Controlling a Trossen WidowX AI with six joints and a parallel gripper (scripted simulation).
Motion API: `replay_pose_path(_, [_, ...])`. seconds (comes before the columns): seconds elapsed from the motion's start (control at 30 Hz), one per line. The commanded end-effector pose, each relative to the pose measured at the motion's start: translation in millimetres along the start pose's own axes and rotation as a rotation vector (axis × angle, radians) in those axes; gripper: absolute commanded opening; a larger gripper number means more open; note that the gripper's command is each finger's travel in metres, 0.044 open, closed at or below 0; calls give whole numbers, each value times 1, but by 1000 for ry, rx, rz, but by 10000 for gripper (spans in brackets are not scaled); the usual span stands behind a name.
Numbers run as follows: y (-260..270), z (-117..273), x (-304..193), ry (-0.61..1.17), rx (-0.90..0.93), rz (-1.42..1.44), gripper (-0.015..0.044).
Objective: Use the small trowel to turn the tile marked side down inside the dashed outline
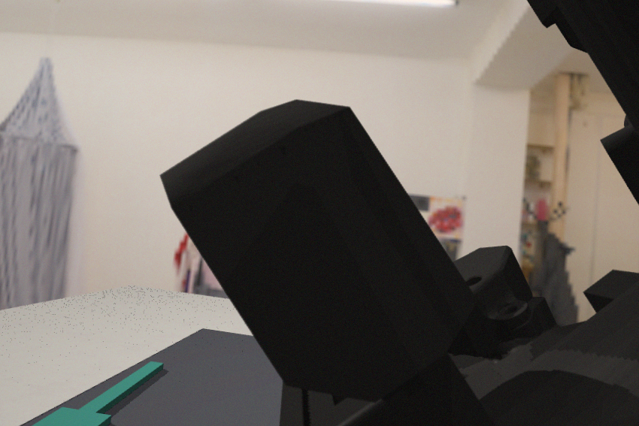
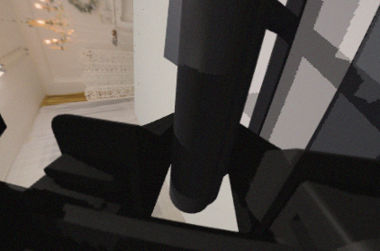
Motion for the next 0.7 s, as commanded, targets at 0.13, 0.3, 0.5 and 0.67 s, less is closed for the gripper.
replay_pose_path(0.13, [-3,-2,16,-4,-4,-7,0])
replay_pose_path(0.3, [-1,0,16,-3,-4,-7,0])
replay_pose_path(0.5, [19,12,1,1,-3,-9,0])
replay_pose_path(0.67, [33,24,-10,-1,-3,-10,0])
Point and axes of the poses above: the point midway between the two fingers, 35 mm back from their tips, its own z axis back along the fingers, its own y axis across the jaws, x = y × z, the point moved 6 cm from there along z, back along the fingers, and after that the axes turned 10 degrees about z, right-handed, at the moved point
